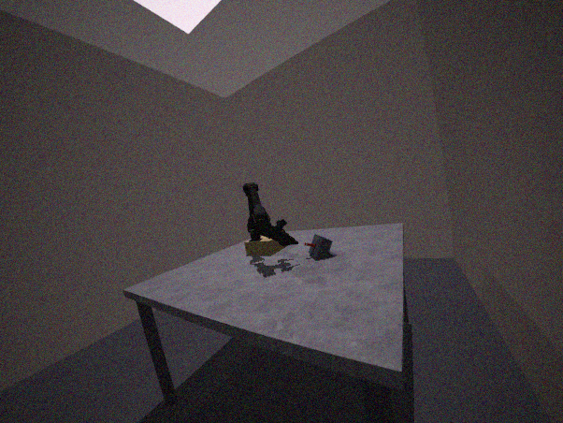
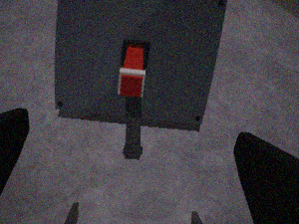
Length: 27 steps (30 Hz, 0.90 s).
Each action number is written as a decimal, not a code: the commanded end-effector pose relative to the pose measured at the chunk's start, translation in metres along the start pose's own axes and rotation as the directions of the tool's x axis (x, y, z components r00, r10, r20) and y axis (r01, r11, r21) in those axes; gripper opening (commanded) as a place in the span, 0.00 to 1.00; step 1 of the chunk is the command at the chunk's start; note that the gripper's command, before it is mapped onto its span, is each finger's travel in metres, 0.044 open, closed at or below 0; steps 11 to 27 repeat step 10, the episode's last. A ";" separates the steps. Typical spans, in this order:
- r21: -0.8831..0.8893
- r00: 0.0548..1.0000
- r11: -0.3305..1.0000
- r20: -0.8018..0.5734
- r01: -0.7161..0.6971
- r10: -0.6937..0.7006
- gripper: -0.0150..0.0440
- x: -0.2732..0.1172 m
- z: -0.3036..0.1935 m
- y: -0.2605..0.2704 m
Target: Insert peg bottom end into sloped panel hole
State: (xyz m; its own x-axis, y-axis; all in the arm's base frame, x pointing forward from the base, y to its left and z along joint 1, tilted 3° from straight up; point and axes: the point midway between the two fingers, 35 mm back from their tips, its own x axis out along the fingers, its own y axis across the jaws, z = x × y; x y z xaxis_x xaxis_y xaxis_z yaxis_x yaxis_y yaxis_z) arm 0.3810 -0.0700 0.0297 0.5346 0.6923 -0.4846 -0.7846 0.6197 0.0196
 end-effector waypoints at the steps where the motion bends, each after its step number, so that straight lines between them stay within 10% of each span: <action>1: -0.006 1.000 1.000 0.005 0.003 -0.003 1.00 -0.005 0.001 -0.001; 27: -0.006 1.000 1.000 0.006 0.003 -0.003 1.00 -0.017 0.007 0.000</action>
